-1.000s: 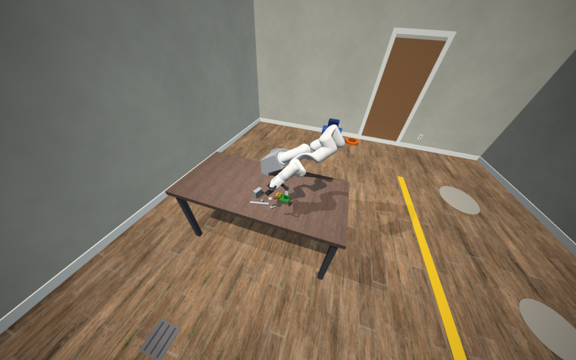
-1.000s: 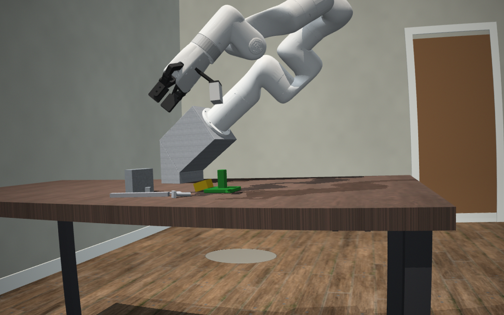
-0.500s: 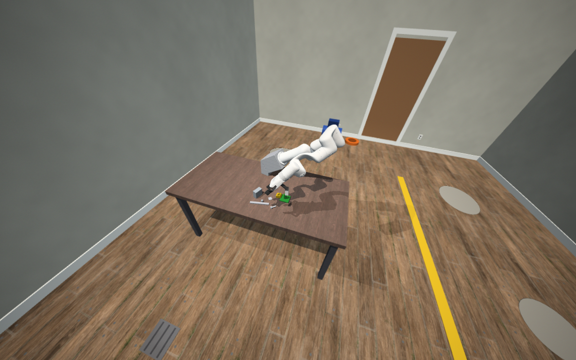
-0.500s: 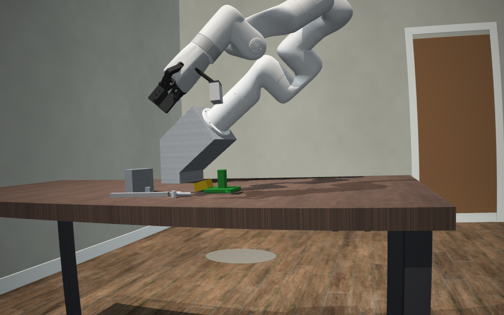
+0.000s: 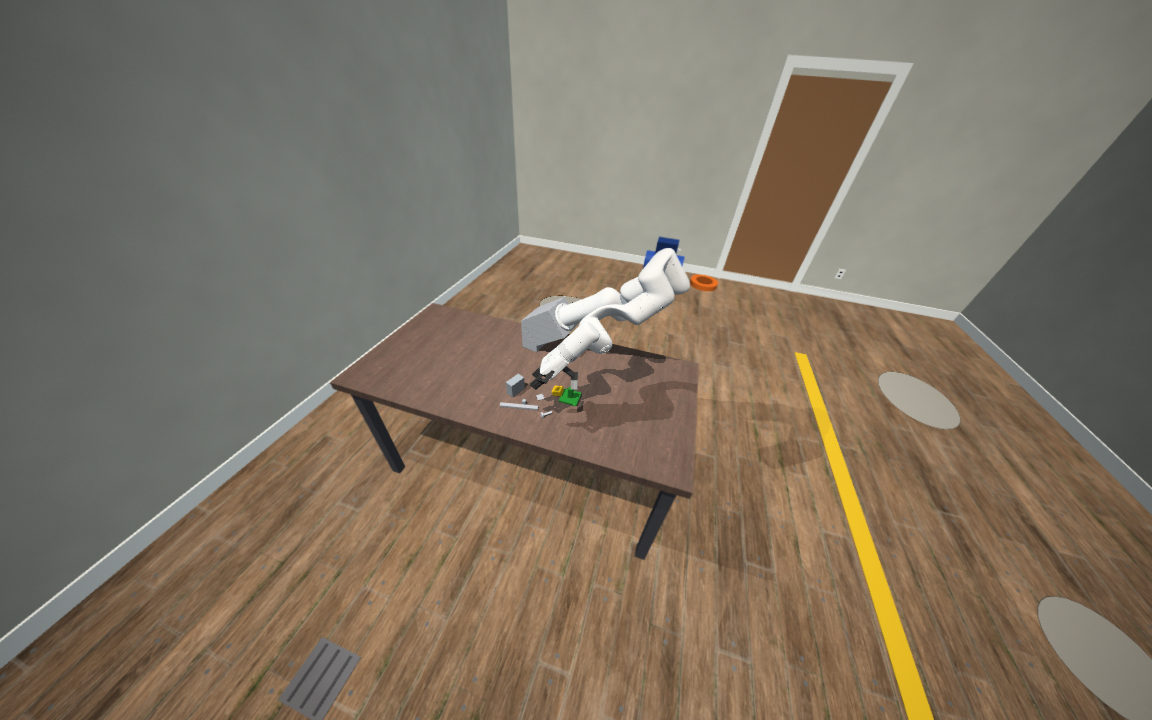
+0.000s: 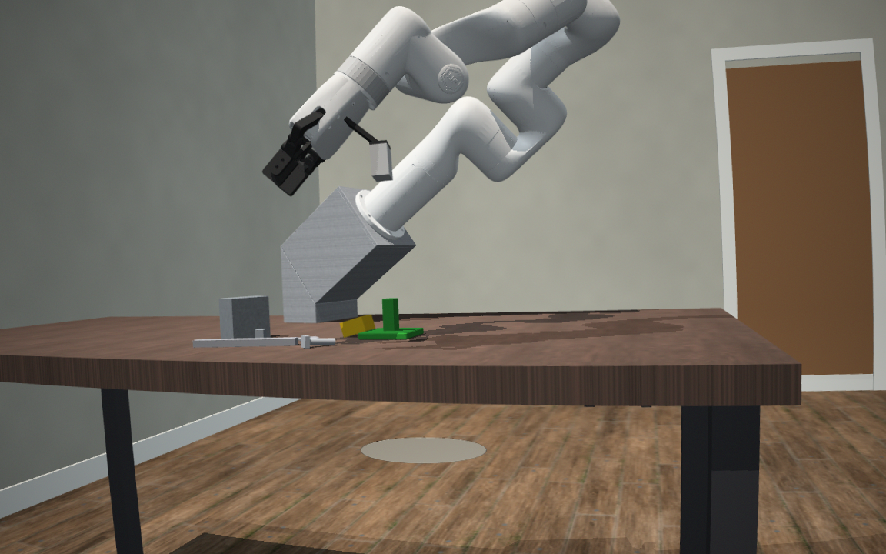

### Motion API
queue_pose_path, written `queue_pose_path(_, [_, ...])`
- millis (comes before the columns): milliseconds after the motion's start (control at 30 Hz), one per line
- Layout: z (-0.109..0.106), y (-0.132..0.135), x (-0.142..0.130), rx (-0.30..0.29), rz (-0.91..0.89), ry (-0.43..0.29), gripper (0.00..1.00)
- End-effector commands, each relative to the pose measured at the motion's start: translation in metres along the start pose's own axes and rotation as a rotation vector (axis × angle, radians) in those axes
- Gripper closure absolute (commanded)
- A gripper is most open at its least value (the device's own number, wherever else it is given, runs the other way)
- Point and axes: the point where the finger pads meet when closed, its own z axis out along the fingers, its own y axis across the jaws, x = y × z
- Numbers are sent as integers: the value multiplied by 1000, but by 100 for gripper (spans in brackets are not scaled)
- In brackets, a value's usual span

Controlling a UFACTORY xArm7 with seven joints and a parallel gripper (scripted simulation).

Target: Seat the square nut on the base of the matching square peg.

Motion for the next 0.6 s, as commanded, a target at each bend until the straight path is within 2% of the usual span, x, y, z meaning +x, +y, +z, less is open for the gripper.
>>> queue_pose_path(0, [-4, 1, -3, -9, -44, 0, 40])
queue_pose_path(567, [-25, 1, -12, -50, -414, 11, 40])
